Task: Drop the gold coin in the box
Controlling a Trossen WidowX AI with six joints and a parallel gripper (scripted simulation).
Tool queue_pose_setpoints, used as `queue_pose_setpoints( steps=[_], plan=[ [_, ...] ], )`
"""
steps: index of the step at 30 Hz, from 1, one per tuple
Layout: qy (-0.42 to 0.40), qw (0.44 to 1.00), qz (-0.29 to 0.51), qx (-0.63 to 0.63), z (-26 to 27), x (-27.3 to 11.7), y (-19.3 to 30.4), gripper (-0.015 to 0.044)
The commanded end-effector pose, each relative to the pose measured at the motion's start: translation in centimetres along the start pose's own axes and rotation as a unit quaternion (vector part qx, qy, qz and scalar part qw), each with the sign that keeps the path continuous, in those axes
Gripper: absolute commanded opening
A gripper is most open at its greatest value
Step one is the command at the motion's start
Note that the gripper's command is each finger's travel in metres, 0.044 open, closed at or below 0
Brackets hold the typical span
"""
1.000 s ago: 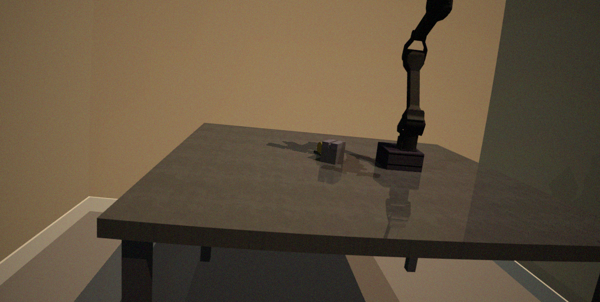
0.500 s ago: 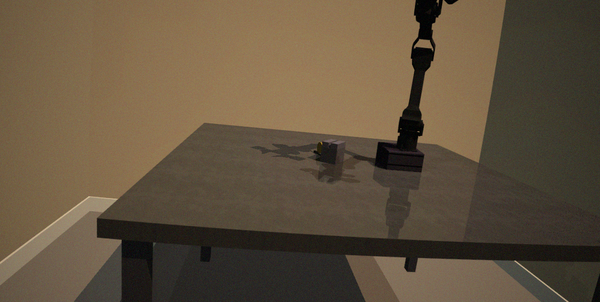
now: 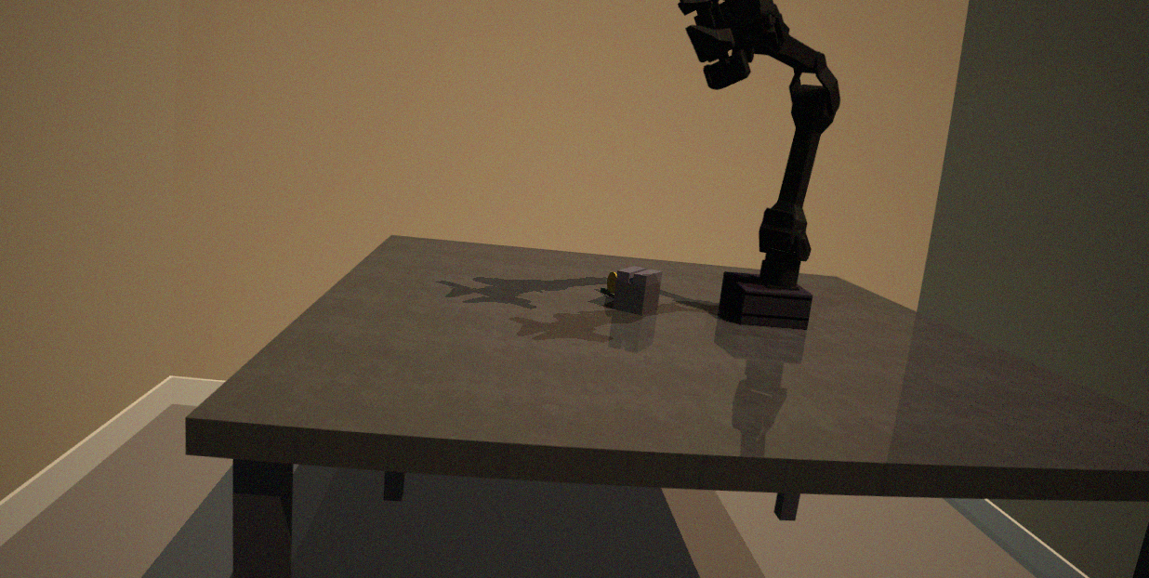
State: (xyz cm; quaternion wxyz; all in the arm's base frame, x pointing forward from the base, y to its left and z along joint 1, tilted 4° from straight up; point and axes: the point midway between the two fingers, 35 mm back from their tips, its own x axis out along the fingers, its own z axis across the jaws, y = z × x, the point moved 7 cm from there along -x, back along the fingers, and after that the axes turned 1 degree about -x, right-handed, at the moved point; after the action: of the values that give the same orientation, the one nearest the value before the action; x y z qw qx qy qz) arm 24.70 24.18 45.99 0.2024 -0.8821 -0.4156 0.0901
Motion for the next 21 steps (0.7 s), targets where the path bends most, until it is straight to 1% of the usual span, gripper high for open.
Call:
queue_pose_setpoints(
  steps=[1, 6, 11, 16, 21],
  plan=[
    [-0.048, 0.994, 0.086, -0.039, 1.4, 0.8, 5.5, 0.0161],
    [-0.114, 0.973, 0.186, -0.074, 2.8, 0.5, 12.6, 0.0161],
    [-0.192, 0.938, 0.272, -0.094, 4.4, -1.4, 19.5, 0.0161],
    [-0.285, 0.893, 0.333, -0.105, 6.4, -4.7, 25.7, 0.0161],
    [-0.381, 0.843, 0.368, -0.094, 8.7, -9.3, 30.9, 0.0161]
  ],
)
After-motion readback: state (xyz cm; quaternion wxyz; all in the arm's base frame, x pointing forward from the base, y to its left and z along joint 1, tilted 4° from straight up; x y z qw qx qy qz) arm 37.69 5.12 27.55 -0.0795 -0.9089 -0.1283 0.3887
